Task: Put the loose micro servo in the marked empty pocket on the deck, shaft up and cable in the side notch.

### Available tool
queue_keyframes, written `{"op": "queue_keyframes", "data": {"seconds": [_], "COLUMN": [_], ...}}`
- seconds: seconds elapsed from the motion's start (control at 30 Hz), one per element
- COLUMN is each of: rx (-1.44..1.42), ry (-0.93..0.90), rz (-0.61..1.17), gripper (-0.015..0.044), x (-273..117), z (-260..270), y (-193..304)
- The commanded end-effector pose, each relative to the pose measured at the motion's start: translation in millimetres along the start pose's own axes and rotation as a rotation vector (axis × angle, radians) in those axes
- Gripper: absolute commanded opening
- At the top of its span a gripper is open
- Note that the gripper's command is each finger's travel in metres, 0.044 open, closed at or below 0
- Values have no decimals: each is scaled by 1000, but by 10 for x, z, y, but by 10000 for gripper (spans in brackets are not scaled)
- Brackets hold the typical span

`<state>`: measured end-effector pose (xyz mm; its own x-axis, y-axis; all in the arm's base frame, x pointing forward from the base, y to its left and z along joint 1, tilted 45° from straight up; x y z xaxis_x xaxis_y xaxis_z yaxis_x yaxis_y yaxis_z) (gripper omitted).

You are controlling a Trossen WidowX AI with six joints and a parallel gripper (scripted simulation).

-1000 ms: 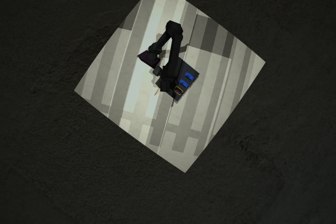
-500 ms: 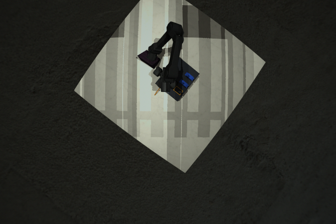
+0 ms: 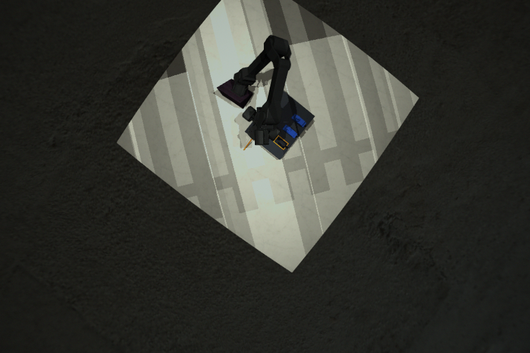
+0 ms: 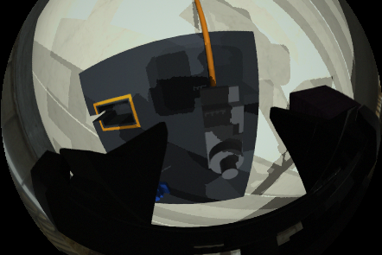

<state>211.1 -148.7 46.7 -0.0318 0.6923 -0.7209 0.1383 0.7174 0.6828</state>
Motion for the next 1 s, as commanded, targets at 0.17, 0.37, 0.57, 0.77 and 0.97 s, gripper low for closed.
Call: {"op": "queue_keyframes", "data": {"seconds": [0.17,0.37,0.57,0.77,0.97], "rx": [6,6,7,7,7], "ry": [0,0,0,0,1], "rz": [7,7,7,7,7], "gripper": [230,112,32,0,0], "x": [34,34,9,-222,-267], "z": [-12,-12,-10,-46,-102], "y": [2,2,1,33,78]}}
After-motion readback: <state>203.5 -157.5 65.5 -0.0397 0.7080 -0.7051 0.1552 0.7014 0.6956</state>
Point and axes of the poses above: the point midway between the two fingers, 35 mm back from their tips, its own x axis out along the fingers, its own z axis across the jaws, y = z × x, the point moved 9 cm from there along -x, back along the fingers, and after that the axes turned 6 degrees about x, right-handed, at the moved point
